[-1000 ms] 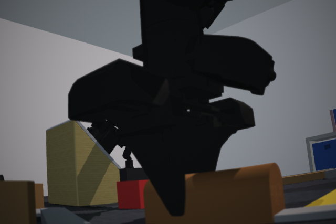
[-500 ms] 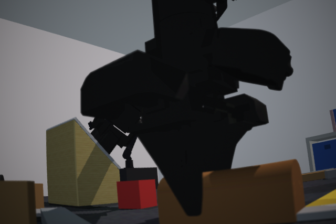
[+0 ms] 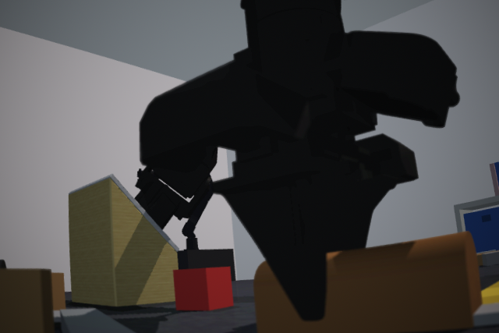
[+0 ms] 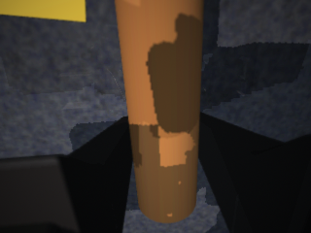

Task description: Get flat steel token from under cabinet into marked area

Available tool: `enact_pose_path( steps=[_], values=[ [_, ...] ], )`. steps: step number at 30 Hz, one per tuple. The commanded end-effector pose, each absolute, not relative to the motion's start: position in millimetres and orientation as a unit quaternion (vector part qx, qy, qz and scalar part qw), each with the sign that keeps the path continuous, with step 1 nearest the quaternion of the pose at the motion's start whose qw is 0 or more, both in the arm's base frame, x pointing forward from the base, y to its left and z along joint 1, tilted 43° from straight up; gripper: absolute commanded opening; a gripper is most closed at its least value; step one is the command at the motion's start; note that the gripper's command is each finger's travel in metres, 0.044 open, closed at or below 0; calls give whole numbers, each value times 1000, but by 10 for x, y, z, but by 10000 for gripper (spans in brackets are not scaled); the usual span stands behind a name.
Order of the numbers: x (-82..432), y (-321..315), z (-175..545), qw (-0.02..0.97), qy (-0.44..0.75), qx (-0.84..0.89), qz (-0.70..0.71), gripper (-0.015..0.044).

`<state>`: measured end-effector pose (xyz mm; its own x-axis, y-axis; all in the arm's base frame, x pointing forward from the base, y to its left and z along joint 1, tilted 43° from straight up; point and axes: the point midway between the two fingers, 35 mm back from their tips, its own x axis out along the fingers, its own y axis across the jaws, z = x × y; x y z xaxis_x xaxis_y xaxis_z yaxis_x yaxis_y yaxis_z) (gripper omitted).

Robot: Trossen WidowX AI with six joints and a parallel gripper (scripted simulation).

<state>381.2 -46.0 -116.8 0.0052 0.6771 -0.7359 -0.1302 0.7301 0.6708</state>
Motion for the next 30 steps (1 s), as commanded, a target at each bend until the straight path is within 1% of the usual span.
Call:
enact_pose_path(
  steps=[1,20,30],
  values=[
    [3868,-462,-1166,676,639,214,298,0],
    [4037,-441,-1146,677,639,214,298,0],
    [4034,-351,-1086,676,639,214,298,0]
  ],
)
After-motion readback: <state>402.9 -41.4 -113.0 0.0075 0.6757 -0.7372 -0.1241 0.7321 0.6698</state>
